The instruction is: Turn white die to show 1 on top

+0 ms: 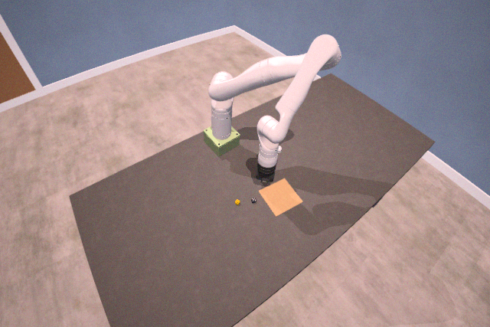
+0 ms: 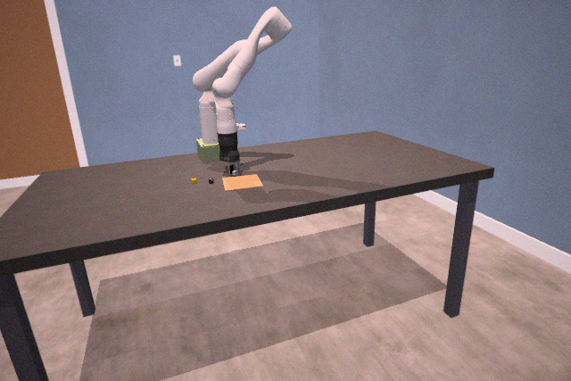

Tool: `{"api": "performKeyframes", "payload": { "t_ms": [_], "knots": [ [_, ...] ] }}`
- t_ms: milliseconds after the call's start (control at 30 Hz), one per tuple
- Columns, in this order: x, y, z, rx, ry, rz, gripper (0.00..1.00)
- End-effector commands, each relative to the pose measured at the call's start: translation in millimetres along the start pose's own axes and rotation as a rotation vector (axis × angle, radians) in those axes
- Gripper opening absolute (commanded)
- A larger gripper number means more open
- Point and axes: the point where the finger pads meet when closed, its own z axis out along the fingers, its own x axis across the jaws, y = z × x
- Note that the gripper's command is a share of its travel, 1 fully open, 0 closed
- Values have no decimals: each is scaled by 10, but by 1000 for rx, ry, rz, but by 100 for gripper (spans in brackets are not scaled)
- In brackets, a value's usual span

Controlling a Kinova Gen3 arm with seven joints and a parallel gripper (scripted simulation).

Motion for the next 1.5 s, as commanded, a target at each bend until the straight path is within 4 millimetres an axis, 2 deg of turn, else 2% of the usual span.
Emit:
{"api": "performKeyframes", "payload": {
  "t_ms": [0,1267,1300,1467],
  "knots": [
    [-14,7,11,-1,-3,2,64],
    [-14,7,11,-1,-3,2,64],
    [-14,7,11,-1,-3,2,34],
    [-14,7,11,-1,-3,2,34]
  ]
}}
